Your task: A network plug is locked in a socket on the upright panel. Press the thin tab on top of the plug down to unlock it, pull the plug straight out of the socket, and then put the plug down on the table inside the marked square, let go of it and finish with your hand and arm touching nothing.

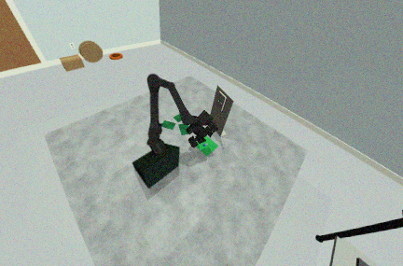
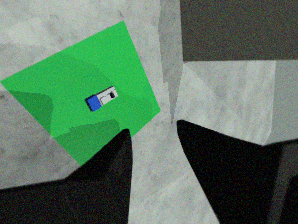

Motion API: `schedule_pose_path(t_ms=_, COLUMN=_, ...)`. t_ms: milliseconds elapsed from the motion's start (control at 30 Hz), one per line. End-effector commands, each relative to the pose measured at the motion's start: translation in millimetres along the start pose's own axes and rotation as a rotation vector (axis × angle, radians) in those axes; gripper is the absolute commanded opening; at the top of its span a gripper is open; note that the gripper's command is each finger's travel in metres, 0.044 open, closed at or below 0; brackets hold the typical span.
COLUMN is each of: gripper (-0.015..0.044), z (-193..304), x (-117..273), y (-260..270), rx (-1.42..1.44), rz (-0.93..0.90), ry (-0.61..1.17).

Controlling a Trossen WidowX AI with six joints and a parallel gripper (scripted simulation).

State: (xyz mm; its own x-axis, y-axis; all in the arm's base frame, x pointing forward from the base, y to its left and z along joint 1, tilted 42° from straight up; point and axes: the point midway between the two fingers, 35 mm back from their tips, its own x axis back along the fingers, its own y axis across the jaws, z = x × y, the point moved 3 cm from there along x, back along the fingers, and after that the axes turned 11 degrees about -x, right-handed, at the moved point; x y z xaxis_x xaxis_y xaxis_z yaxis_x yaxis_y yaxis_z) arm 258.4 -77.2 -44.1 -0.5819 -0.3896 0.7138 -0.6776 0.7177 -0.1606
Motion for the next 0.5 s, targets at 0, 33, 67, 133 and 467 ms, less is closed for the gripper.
schedule_pose_path(t_ms=0, gripper=0.0156, z=-1, x=5, y=-4, rx=0.006, rz=0.000, ry=-0.005)
schedule_pose_path(t_ms=33, gripper=0.0156, z=-2, x=6, y=-4, rx=0.006, rz=0.000, ry=-0.005)
schedule_pose_path(t_ms=67, gripper=0.0156, z=-2, x=8, y=-5, rx=0.006, rz=0.000, ry=-0.005)
schedule_pose_path(t_ms=133, gripper=0.0156, z=-2, x=10, y=-6, rx=0.006, rz=0.000, ry=-0.005)
schedule_pose_path(t_ms=467, gripper=0.0156, z=-4, x=23, y=-12, rx=0.006, rz=0.001, ry=-0.006)
